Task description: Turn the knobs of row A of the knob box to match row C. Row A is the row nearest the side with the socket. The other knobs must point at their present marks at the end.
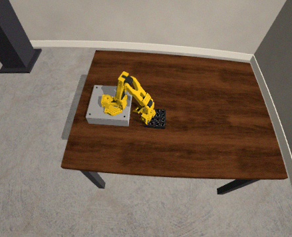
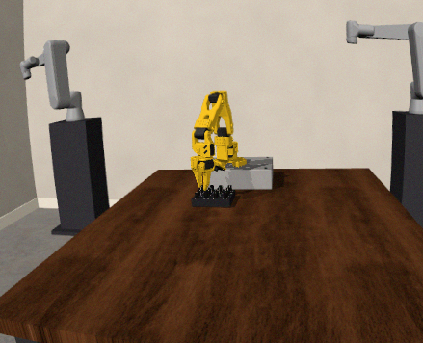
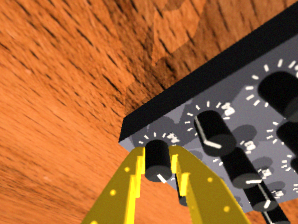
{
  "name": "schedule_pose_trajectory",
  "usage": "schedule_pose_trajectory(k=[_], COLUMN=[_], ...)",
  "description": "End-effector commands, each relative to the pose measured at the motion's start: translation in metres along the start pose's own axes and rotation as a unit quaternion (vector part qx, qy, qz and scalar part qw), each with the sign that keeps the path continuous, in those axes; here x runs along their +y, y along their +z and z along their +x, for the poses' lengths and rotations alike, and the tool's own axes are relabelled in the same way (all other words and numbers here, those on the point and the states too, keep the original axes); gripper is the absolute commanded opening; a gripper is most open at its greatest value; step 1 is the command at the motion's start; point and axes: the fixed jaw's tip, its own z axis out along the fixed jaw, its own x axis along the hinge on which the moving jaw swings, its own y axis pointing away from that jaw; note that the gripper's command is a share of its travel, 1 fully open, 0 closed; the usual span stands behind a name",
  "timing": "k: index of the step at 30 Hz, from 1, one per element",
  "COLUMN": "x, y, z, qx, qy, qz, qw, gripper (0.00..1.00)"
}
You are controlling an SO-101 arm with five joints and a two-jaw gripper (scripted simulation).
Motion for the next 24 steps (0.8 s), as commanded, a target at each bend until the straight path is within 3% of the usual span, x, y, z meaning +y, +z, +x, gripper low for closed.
schedule_pose_trajectory(k=[1, 24], x=[0.0021, 0.0017], y=[0.0021, 0.0022], z=[-0.0034, -0.0016], qx=[-0.009, -0.009], qy=[-0.034, -0.199], qz=[-0.005, -0.003], qw=[0.999, 0.98], gripper=[0.01, 0.01])
